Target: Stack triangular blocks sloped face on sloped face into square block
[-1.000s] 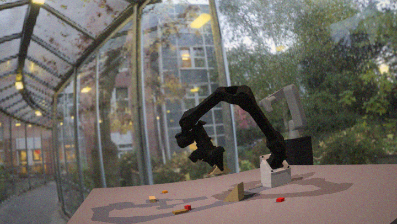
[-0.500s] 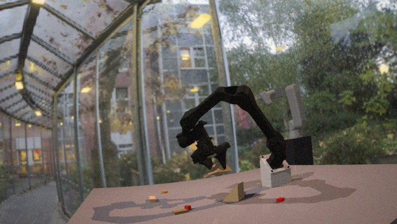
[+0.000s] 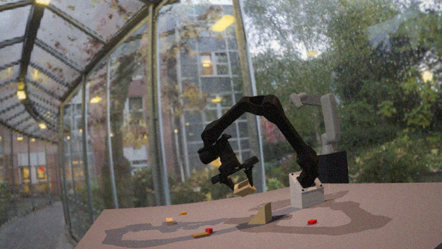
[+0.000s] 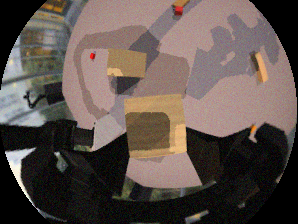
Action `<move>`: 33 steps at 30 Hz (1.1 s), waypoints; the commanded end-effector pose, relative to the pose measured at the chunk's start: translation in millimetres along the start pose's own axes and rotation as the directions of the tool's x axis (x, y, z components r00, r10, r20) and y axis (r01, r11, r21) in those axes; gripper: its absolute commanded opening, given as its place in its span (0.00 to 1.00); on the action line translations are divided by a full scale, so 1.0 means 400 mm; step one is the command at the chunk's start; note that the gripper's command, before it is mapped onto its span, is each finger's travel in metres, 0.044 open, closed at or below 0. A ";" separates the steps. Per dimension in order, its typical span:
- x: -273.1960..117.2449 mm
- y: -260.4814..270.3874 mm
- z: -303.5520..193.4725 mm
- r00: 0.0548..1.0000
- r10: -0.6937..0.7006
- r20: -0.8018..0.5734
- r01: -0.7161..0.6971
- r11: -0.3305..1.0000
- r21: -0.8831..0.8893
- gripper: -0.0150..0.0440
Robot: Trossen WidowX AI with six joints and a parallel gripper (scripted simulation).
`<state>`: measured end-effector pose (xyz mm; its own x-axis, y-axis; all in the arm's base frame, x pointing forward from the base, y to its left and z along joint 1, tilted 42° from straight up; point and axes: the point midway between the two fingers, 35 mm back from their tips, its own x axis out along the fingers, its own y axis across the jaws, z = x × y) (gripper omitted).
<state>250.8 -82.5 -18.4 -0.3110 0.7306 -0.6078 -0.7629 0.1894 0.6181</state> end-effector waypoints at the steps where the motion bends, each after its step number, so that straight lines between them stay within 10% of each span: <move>1: -0.001 0.003 -0.005 1.000 0.002 0.026 0.002 0.990 -0.142 0.25; 33: -0.002 0.004 -0.013 0.990 -0.010 0.141 0.135 0.371 -0.919 0.25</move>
<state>248.4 -85.2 -19.7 -0.2335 0.8016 -0.5504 -0.8875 -0.4070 -0.2162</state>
